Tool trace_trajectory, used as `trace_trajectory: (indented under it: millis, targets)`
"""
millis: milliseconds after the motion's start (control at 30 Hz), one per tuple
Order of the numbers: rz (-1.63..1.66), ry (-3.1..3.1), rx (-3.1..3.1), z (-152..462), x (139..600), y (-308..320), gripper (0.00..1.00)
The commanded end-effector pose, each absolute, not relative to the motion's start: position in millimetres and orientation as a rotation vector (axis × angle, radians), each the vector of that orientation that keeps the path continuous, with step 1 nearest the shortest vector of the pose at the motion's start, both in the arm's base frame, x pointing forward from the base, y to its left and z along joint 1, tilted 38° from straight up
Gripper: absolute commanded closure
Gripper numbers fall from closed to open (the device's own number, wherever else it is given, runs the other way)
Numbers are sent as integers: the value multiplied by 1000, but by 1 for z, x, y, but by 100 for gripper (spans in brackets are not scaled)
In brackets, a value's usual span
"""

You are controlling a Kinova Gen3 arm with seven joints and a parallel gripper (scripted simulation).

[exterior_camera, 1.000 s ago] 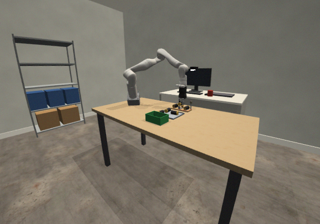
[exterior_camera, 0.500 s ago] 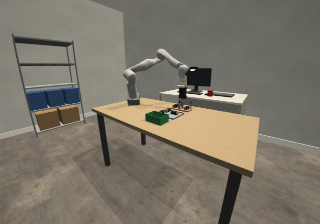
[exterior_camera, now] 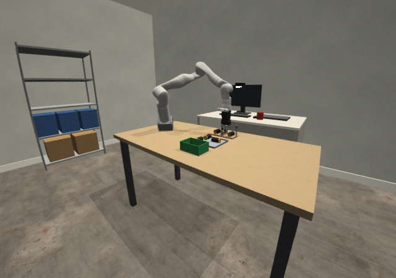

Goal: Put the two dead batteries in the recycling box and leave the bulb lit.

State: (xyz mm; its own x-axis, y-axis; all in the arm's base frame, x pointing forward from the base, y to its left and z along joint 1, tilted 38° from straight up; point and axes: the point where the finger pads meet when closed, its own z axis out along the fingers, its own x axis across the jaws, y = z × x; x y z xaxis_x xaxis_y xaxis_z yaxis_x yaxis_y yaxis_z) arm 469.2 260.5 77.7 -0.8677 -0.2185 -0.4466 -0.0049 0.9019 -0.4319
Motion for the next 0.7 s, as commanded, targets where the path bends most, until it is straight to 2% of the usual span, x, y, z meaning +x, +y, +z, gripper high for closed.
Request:
trace_trajectory:
  millis: [0, 667]
  targets:
    - [-584, 2565, -159, 76, 471, 258, 43]
    - [-584, 2565, -159, 74, 472, 257, 43]
